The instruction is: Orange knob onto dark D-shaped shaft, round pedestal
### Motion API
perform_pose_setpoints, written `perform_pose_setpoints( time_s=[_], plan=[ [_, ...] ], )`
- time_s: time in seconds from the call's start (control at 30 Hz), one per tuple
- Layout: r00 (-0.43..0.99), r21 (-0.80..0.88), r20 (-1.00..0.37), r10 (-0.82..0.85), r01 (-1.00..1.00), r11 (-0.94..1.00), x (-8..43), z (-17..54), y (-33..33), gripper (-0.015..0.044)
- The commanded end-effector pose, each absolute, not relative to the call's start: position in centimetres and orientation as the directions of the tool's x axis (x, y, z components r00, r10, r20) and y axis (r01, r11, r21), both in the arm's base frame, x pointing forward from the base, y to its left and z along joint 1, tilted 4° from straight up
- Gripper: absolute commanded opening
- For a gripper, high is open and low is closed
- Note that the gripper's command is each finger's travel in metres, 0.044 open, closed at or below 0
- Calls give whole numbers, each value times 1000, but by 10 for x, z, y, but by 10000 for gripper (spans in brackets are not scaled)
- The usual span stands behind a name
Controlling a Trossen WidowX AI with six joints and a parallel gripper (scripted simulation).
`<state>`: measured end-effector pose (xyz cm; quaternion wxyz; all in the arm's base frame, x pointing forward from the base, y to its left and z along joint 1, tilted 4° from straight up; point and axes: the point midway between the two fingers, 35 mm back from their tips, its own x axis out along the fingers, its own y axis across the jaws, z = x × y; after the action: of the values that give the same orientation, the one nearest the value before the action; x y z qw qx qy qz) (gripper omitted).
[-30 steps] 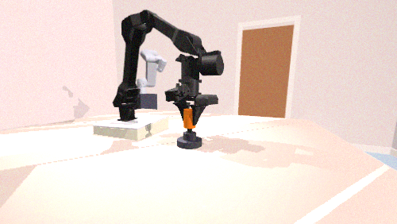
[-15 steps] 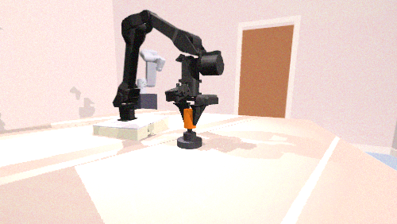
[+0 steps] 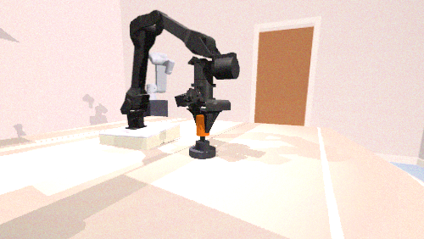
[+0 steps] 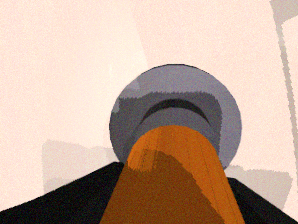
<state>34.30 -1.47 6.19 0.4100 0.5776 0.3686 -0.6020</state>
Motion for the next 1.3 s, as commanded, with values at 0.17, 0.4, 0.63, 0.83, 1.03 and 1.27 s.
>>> perform_pose_setpoints(
  time_s=[0.17,0.4,0.63,0.83,1.03,1.27],
  plan=[
    [4,33,-998,-70,906,-421,341,59,-15,0],
    [4,33,-998,-70,906,-421,342,58,-15,0],
    [4,34,-998,-70,906,-421,343,58,-15,0],
    [4,34,-998,-70,906,-421,343,59,-15,0],
    [4,34,-998,-70,903,-429,343,63,-15,0],
    [4,46,-998,-70,799,-600,344,62,-15,0]
  ],
)
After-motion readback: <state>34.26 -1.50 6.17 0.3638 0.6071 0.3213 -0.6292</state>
